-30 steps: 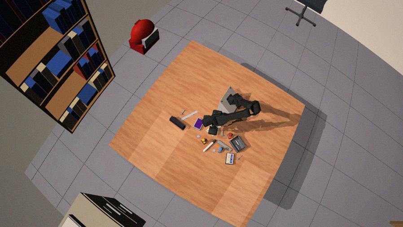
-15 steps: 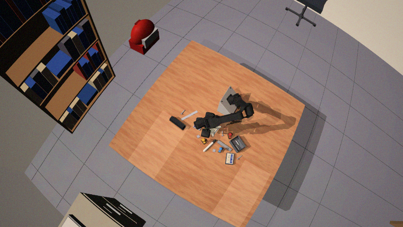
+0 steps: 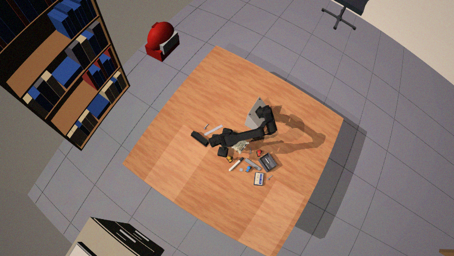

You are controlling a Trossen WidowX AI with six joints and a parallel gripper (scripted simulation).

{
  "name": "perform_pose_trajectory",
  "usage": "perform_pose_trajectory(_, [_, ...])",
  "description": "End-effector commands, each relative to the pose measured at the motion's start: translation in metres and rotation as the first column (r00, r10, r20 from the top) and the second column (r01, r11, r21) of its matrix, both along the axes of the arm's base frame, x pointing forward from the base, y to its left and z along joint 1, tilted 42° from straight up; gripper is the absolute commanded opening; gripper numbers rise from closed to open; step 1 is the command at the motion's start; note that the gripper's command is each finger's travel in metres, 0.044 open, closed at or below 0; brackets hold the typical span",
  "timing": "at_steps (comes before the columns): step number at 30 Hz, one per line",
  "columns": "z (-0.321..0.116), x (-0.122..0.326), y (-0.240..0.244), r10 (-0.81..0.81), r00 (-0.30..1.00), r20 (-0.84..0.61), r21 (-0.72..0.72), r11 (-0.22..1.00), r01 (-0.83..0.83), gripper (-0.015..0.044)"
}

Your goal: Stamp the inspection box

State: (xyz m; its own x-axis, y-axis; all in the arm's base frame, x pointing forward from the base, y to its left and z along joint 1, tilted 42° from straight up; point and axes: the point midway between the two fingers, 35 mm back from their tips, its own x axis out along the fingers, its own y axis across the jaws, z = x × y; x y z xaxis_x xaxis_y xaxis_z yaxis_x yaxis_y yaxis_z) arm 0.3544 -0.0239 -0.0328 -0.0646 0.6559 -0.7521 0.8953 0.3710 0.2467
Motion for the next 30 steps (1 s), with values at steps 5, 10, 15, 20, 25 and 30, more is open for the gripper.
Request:
perform_pose_trajectory(5, [-0.02,0.022,-0.016,0.005,1.0,0.002,-0.005,1.0,-0.005,0.0])
perform_pose_trajectory(10, [-0.032,0.033,-0.025,0.007,1.0,0.004,-0.005,1.0,-0.006,0.0])
perform_pose_trajectory(15, [-0.044,0.043,-0.033,0.008,1.0,0.005,-0.005,1.0,-0.008,0.0])
perform_pose_trajectory(20, [-0.045,0.044,-0.034,0.008,1.0,0.006,-0.005,1.0,-0.008,0.0])
perform_pose_trajectory(25, [-0.05,0.044,-0.03,0.008,1.0,0.006,-0.006,1.0,-0.008,0.0])
perform_pose_trajectory(30, [-0.056,0.044,-0.025,0.008,1.0,0.006,-0.006,1.0,-0.007,0.0])
